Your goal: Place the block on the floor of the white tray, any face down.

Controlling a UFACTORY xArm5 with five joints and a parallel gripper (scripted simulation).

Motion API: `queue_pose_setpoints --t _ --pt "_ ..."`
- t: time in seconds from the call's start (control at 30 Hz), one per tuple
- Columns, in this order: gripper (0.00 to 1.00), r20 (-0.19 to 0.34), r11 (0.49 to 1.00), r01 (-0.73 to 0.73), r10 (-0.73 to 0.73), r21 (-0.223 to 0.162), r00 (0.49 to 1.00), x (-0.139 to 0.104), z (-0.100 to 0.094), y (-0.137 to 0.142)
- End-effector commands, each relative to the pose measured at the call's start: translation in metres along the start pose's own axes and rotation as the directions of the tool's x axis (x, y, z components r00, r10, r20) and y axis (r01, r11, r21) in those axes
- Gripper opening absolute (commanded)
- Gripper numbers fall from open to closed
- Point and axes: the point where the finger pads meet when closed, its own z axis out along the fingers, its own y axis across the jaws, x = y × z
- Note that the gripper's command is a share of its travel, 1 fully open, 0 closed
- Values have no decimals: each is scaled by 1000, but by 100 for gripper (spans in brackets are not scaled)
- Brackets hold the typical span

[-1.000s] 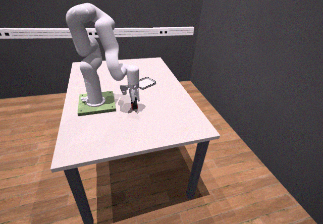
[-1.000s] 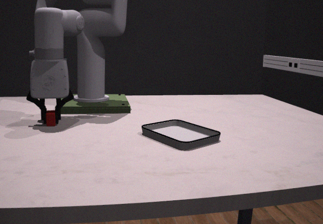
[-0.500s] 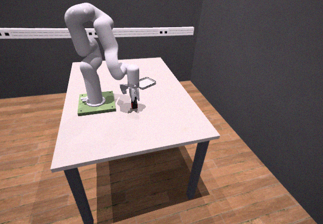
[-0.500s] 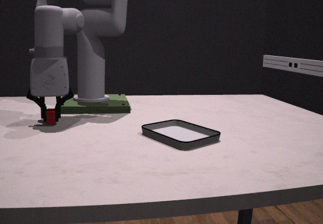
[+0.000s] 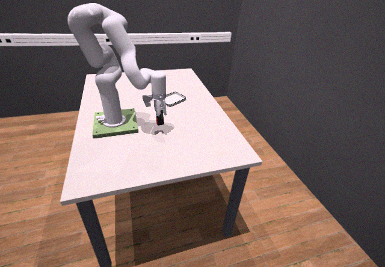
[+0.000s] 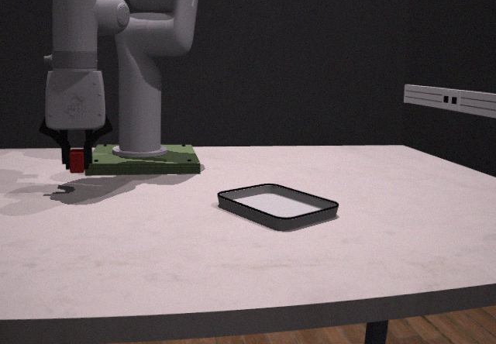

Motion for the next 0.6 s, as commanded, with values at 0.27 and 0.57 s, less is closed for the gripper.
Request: queue_pose_setpoints --t 0.27,0.57 --pt "0 2 1000 0 0 1 1000 0 -21 0" --pt "0 2 1000 0 0 1 1000 0 -22 0"
